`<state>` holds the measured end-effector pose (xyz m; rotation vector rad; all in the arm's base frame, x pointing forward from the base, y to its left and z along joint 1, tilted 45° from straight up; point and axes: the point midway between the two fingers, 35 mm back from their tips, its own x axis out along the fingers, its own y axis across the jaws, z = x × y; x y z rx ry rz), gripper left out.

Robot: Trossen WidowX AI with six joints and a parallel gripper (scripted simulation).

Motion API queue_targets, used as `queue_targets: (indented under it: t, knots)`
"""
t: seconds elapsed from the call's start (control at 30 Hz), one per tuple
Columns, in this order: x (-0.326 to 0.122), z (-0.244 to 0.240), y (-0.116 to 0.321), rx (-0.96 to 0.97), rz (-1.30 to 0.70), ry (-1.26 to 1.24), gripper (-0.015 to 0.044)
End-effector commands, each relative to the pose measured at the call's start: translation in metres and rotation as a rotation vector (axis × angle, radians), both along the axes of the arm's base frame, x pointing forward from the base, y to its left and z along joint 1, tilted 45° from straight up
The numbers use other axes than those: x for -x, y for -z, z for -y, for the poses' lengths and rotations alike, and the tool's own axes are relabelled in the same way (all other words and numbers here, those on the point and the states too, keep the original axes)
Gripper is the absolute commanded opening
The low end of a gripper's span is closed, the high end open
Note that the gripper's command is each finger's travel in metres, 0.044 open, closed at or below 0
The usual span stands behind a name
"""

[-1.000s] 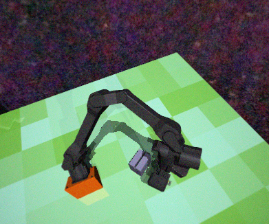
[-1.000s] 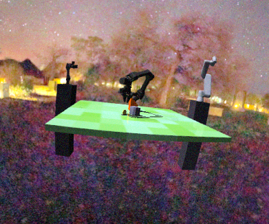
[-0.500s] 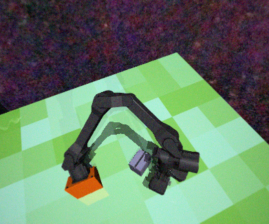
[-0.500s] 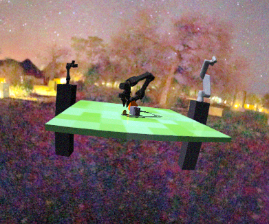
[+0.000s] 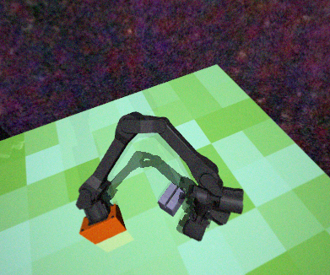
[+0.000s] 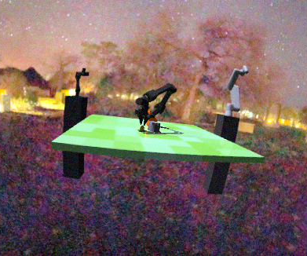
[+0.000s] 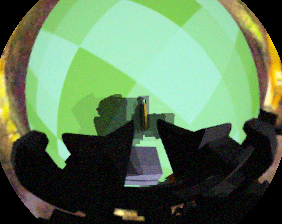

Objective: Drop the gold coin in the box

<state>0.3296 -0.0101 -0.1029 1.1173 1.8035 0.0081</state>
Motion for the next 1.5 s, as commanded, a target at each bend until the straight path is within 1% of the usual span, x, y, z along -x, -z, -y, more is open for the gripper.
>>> queue_targets:
  t: [0.0, 0.7, 0.9, 1.3, 1.47]
  knots:
    - [0.002, -0.007, 0.006, -0.005, -0.006, 0.003, 0.0161]
    - [0.006, -0.028, 0.028, -0.007, -0.007, 0.003, 0.0161]
    - [0.006, -0.028, 0.028, -0.007, -0.007, 0.003, 0.0003]
    - [0.006, -0.028, 0.028, -0.007, -0.007, 0.003, 0.0000]
    - [0.004, -0.020, 0.021, -0.006, -0.006, 0.003, 0.0000]
